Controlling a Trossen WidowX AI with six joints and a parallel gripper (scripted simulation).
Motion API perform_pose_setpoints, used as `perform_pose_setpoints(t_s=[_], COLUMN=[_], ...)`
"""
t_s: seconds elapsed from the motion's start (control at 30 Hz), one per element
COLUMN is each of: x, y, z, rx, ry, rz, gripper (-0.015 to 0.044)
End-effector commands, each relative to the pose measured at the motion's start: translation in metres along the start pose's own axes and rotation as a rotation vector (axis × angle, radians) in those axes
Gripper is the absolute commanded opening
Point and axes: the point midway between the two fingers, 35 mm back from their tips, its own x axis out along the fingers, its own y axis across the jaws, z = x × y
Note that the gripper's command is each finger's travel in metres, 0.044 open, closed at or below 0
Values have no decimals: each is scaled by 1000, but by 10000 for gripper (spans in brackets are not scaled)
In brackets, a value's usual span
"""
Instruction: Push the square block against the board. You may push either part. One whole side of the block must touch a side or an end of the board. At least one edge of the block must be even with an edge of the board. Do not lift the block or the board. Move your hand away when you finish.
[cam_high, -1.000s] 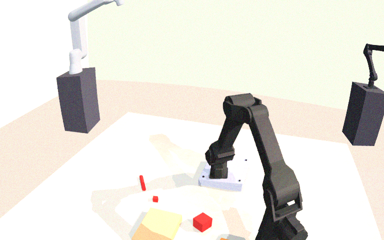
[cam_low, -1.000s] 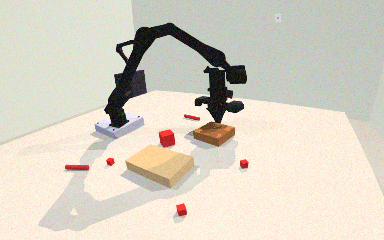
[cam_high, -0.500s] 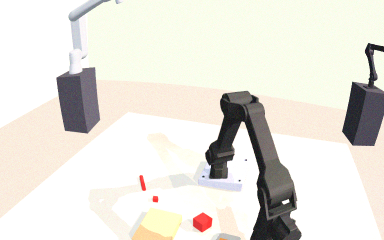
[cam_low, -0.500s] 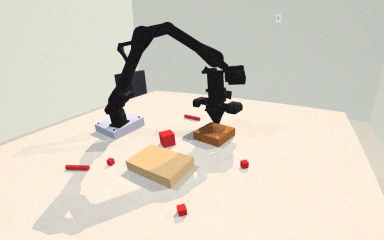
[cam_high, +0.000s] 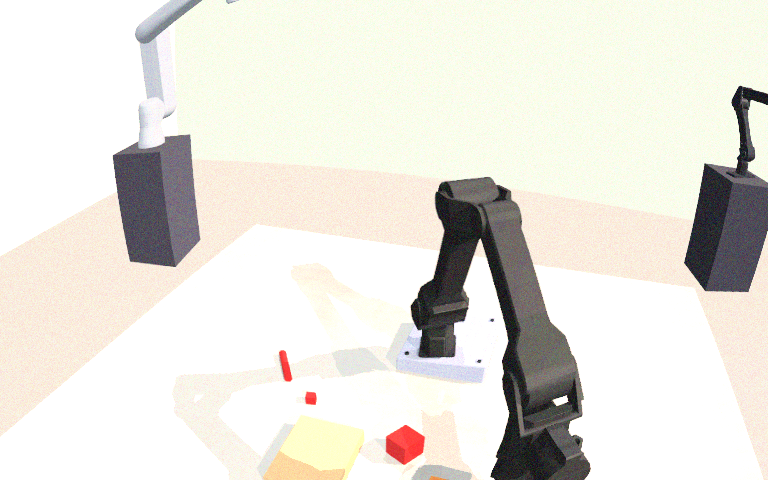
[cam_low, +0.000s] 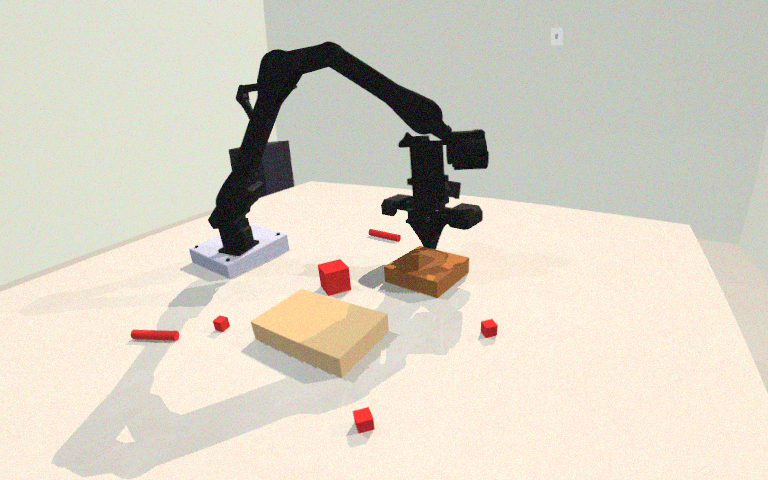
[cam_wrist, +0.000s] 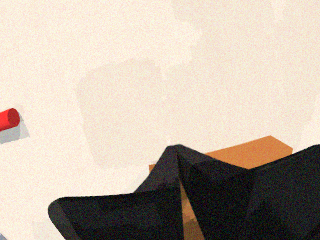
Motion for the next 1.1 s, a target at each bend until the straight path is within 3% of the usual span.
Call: perform_pose_setpoints(t_s=[0.0, 1.07], x=[4, 4], y=[1, -3], z=[-10, -38], rx=[4, 4], ry=[14, 16], rz=[10, 10], gripper=[0, 0])
